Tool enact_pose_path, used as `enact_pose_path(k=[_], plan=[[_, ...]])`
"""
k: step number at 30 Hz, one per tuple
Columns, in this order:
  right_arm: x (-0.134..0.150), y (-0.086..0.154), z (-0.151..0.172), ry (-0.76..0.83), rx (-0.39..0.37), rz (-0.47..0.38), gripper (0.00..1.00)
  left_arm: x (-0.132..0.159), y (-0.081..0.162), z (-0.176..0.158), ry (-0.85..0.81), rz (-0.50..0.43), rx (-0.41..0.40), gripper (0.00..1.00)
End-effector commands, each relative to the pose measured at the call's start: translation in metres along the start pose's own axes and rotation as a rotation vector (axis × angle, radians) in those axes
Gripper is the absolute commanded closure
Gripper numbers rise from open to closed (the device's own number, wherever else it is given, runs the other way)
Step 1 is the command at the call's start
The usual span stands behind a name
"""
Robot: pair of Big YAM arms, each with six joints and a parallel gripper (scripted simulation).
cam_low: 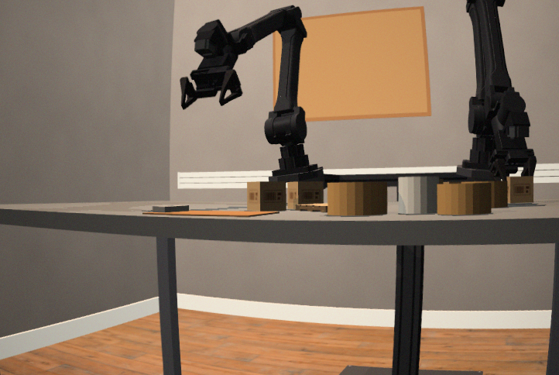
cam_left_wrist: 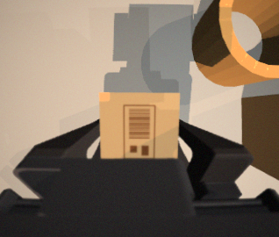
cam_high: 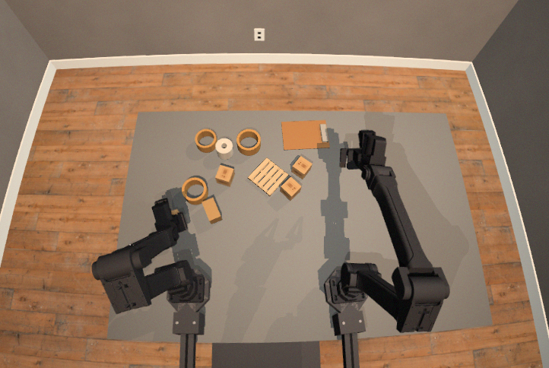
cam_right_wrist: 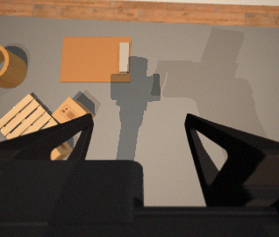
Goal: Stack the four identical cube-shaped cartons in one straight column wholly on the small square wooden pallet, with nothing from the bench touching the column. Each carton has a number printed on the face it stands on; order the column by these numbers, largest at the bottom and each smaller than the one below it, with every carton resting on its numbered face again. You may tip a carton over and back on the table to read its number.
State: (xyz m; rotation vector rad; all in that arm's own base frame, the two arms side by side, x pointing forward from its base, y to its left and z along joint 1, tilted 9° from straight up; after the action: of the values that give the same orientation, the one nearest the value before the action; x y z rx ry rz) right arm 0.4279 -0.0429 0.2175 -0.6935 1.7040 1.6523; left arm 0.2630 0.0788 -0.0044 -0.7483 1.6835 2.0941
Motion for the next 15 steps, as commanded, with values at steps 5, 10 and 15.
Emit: enact_pose_path(k=[5,10,15], plan=[[-0.0314,0.0095,-0.002,0.008,0.005,-0.057,0.0,0.0012,-0.0038,0.0043,0.004,-0.006,-0.009,0.46],[-0.0314,0.0095,-0.002,0.008,0.005,-0.057,0.0,0.0032,-0.0045,0.0041,0.004,-0.004,-0.009,0.46],[-0.0314,0.0095,-0.002,0.008,0.005,-0.057,0.0,0.0029,-0.0043,0.0041,0.005,-0.005,-0.009,0.46]])
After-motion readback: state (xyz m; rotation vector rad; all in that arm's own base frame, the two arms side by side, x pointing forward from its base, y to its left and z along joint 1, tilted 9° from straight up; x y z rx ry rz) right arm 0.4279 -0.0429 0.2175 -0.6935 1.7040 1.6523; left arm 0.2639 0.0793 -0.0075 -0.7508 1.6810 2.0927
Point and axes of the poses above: on each arm, the point where the finger pads meet when closed, its own y axis back along the fingers, its own z axis across the jaws, x = y × z, the point moved 2 cm from there along y, back along the fingers, and after that the axes turned 8 degrees about -y, right-handed, at the moved point
